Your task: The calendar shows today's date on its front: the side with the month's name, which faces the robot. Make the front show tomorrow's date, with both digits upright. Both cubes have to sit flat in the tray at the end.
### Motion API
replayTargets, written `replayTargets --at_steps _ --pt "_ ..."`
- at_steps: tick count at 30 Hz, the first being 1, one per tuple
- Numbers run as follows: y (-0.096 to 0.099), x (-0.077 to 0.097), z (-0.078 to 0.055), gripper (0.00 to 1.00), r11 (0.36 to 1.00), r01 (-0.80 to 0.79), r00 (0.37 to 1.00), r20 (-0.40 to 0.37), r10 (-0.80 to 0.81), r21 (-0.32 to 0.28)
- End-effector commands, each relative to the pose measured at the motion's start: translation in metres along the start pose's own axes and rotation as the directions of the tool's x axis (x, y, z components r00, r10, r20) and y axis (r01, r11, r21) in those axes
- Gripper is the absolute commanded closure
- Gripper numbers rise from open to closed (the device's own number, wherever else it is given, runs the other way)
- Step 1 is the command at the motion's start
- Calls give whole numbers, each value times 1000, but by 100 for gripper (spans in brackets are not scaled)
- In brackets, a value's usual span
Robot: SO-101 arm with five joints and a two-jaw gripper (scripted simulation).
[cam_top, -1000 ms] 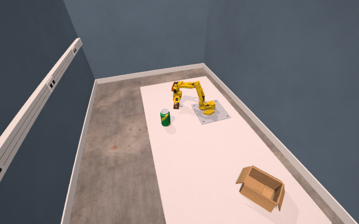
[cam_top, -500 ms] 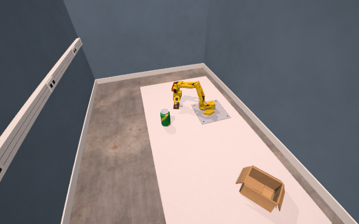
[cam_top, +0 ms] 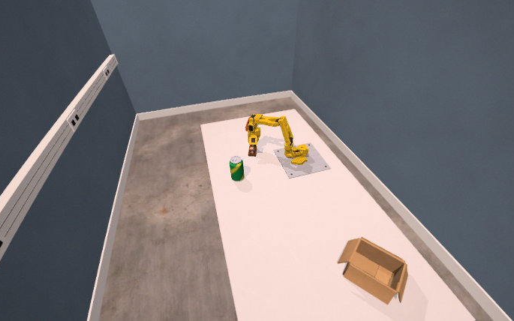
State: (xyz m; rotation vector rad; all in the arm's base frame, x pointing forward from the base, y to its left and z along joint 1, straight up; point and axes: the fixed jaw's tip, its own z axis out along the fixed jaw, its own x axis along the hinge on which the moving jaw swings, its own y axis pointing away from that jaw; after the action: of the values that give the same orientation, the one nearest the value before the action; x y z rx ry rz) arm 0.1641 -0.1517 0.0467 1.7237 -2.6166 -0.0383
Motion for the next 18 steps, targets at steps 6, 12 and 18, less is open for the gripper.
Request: replayTargets --at_steps 6,12,18 --pt "-1 -1 -22 100 999 -3 1000 -11 3 37" --pt "-2 0 -26 100 999 -3 1000 -15 4 49" --pt "-2 0 -26 100 999 -3 1000 -15 4 50"
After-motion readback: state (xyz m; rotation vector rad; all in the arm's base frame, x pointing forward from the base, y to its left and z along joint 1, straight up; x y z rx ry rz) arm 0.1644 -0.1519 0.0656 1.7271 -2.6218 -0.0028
